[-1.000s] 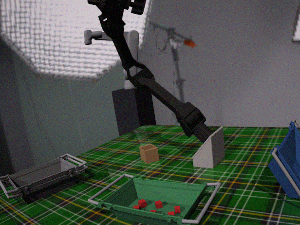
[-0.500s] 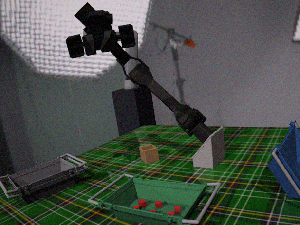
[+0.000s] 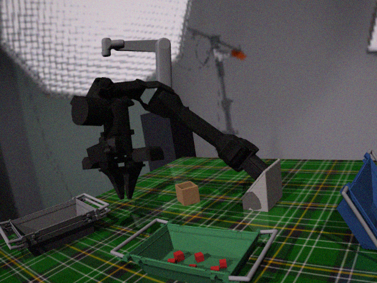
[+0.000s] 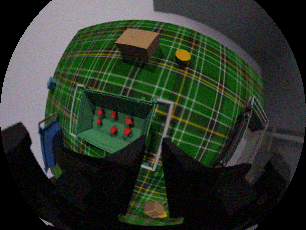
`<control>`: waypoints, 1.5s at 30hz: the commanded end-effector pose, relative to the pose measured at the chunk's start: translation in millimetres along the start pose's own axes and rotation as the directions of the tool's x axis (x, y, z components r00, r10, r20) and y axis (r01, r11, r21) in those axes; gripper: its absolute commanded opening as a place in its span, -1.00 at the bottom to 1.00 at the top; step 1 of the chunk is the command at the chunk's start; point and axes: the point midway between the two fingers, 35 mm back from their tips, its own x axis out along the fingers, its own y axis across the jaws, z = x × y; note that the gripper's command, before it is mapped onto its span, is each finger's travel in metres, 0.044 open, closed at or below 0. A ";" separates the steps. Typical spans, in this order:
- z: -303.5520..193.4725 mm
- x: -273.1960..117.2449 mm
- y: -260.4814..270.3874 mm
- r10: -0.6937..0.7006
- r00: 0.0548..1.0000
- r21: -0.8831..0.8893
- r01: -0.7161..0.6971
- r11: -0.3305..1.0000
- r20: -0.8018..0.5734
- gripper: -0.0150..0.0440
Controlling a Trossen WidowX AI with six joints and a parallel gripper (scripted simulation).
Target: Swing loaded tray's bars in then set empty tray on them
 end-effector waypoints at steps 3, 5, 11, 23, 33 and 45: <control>-36.8 58.3 -22.0 -0.098 0.966 0.072 0.119 0.990 -0.238 -0.20; -36.8 58.3 -22.0 -0.098 0.966 0.072 0.119 0.990 -0.238 -0.20; -37.7 64.5 -22.6 -0.098 0.966 0.073 0.118 0.990 -0.238 -0.20; -48.1 107.3 -27.3 -0.099 0.966 0.073 0.120 0.990 -0.237 -0.20; -47.1 104.1 -19.6 -0.099 0.966 0.073 0.120 0.990 -0.238 -0.20; -40.1 86.9 11.9 -0.098 0.966 0.073 0.118 0.990 -0.238 -0.20</control>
